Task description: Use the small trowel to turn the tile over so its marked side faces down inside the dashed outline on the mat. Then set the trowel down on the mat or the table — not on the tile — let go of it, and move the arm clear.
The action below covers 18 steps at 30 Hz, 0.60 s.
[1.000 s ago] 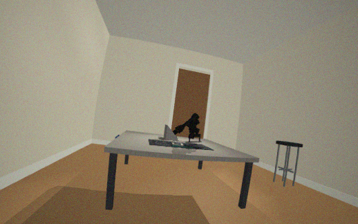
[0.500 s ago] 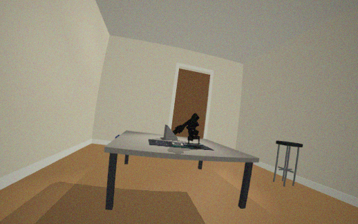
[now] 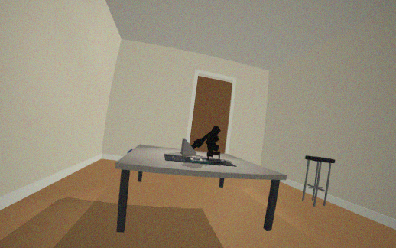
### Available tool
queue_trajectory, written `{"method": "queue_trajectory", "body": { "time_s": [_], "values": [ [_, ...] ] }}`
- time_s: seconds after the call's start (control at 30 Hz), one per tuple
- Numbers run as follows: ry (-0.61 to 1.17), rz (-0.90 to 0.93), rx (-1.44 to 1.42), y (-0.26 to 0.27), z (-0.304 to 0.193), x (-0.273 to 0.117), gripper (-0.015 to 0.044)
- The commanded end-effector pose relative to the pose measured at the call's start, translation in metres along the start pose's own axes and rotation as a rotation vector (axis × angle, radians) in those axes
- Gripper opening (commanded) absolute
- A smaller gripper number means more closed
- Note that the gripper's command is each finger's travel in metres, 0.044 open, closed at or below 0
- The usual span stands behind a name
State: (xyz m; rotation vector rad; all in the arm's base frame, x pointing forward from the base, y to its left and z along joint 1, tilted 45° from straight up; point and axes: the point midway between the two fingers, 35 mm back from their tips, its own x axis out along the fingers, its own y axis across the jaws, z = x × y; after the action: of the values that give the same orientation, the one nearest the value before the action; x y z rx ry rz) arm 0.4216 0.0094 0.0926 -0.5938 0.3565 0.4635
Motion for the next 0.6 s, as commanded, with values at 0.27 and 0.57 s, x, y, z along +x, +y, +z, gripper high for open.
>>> {"method": "queue_trajectory", "body": {
  "time_s": [0.27,0.57],
  "values": [
    [0.010,-0.003,0.004,-0.003,-0.023,-0.001,0.0000],
    [0.010,-0.003,0.004,-0.004,-0.037,-0.002,0.0000]
  ]
}}
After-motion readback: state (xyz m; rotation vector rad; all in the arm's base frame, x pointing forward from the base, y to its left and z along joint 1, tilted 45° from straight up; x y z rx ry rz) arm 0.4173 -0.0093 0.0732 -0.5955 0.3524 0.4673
